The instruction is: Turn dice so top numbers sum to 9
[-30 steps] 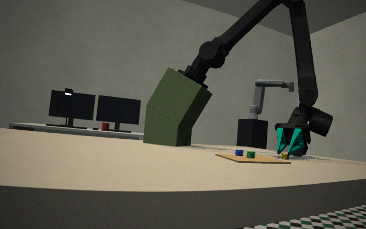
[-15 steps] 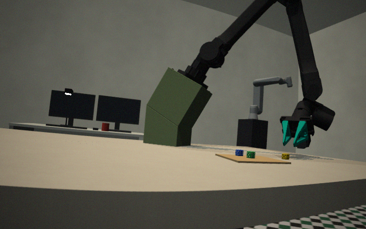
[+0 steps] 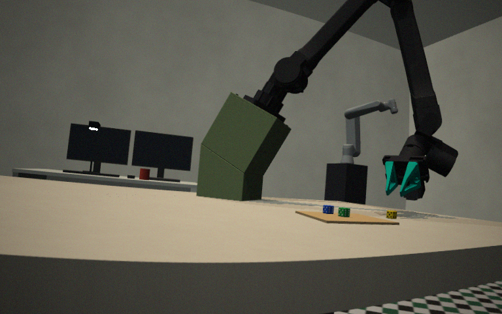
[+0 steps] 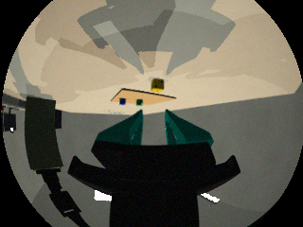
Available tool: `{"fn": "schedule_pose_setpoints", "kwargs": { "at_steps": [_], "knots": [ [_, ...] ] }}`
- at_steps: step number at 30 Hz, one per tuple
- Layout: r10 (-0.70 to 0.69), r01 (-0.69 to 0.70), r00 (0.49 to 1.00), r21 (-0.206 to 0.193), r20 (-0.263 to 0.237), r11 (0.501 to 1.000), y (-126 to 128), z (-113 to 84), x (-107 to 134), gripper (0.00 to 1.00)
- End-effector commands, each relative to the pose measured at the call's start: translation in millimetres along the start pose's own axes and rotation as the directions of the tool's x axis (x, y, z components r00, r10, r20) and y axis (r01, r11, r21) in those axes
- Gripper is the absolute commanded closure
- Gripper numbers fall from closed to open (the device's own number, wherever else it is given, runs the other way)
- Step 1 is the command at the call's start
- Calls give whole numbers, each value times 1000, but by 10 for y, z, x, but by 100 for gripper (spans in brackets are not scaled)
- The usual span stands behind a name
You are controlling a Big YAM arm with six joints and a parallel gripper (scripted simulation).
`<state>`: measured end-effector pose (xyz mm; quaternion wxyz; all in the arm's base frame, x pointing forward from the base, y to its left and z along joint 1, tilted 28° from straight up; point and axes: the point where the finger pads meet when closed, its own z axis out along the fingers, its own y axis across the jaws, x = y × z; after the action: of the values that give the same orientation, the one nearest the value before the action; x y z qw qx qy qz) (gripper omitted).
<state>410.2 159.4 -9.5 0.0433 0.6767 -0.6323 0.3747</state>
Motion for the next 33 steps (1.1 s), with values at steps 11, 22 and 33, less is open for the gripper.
{"fn": "schedule_pose_setpoints", "kwargs": {
  "at_steps": [11, 22, 33],
  "knots": [
    [37, -37, 999, 15, 6, 999, -89, -415, 483, 70],
    [37, -37, 998, -3, 51, 999, -92, -372, 521, 70],
    [57, -18, 824, -75, 564, 997, -159, -147, 763, 70]
  ]
}}
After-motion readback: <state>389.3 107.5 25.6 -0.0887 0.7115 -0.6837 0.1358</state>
